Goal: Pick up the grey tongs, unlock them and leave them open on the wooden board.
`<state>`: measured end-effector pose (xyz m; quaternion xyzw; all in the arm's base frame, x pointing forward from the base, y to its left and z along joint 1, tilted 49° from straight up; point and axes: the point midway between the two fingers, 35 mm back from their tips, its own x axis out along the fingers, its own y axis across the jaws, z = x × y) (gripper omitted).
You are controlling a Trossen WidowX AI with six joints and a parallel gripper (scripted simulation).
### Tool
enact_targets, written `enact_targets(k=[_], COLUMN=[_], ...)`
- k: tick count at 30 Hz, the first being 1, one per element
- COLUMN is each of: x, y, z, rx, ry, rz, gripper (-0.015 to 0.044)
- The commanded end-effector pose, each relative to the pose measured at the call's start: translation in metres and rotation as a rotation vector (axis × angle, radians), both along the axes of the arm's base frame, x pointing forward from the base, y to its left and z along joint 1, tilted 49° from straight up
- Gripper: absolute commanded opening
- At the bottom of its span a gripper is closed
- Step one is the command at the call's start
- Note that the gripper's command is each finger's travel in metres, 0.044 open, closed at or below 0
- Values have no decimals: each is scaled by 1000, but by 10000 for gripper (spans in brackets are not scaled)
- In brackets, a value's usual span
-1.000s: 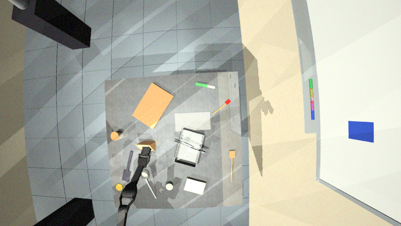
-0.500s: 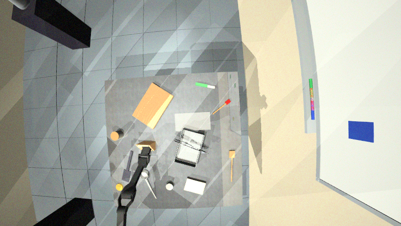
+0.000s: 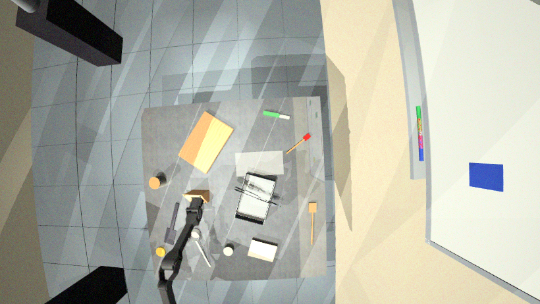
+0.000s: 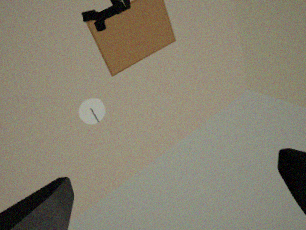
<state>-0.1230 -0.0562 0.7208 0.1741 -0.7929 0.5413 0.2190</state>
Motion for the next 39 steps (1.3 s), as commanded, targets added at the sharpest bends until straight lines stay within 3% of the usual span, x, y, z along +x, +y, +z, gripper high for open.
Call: enact_targets(k=[1, 6, 10, 23, 39], x=[12, 39, 63, 133, 322], y=[-40, -106, -145, -215, -299], z=[0, -9, -13, -37, -145], rx=[156, 411, 469, 702, 1255], ry=[42, 119, 208, 417, 1004], rz=[34, 91, 139, 245, 328], gripper=[440, 440, 440, 440, 440])
